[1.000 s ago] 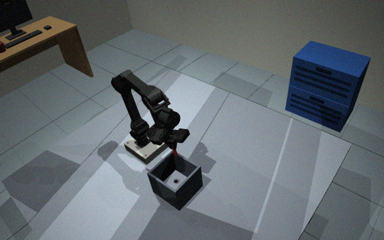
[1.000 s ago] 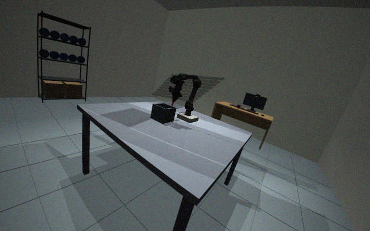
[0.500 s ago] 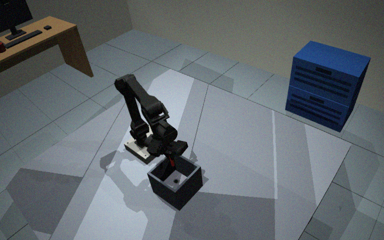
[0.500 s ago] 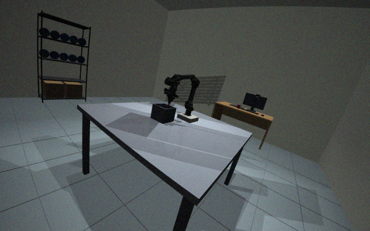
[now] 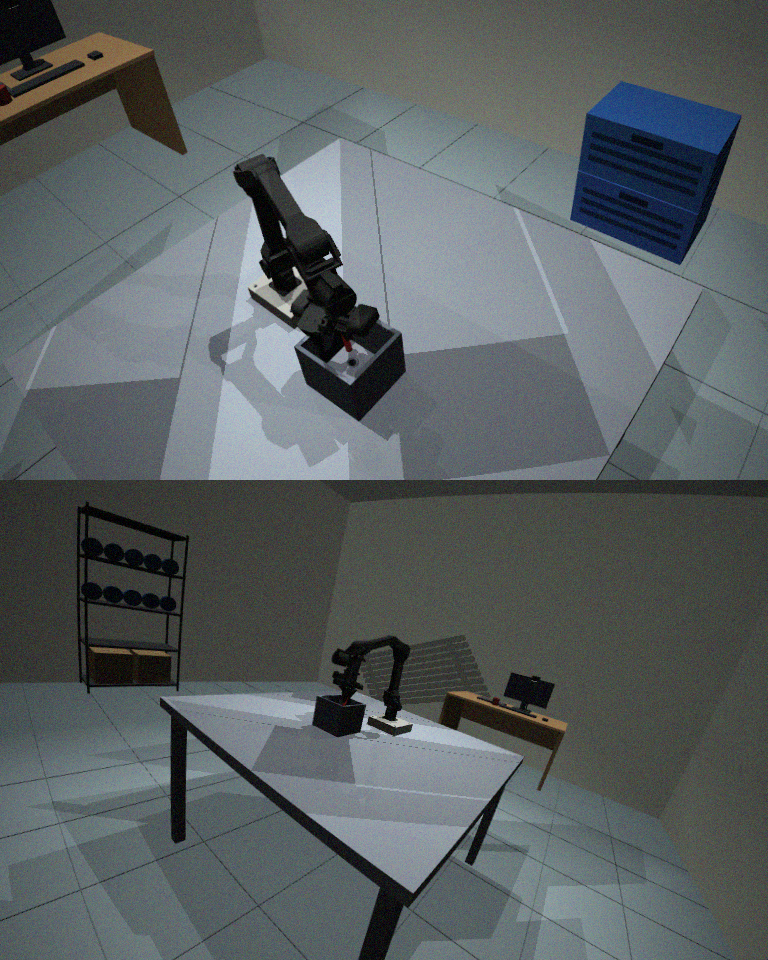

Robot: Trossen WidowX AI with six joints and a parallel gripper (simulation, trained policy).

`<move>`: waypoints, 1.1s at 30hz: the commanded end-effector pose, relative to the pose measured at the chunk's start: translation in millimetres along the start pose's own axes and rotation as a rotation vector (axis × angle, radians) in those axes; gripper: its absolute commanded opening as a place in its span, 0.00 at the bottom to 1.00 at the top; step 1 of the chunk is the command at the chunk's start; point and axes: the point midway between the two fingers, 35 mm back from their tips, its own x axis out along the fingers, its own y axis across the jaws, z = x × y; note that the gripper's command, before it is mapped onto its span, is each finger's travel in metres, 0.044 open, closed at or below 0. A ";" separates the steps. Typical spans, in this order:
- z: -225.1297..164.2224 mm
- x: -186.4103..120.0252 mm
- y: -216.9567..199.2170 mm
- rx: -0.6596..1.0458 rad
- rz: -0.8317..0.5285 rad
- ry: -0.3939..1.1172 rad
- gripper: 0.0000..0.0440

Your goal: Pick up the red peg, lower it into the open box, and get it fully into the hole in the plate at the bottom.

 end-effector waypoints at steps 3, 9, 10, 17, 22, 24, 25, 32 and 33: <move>2.7 14.9 1.1 -0.015 -0.006 0.020 0.00; 4.6 32.5 3.2 -0.042 -0.014 0.035 0.00; 5.0 35.3 3.6 -0.047 -0.015 0.036 0.00; 6.5 53.5 1.1 -0.075 -0.041 0.042 0.07; 8.5 59.5 5.1 -0.098 -0.045 0.041 0.17; 7.1 61.2 4.5 -0.102 -0.054 0.050 0.24; 5.9 61.8 4.4 -0.103 -0.056 0.058 0.25; 8.5 52.9 9.3 -0.089 -0.039 0.098 0.24; 9.7 51.3 10.0 -0.085 -0.036 0.101 0.24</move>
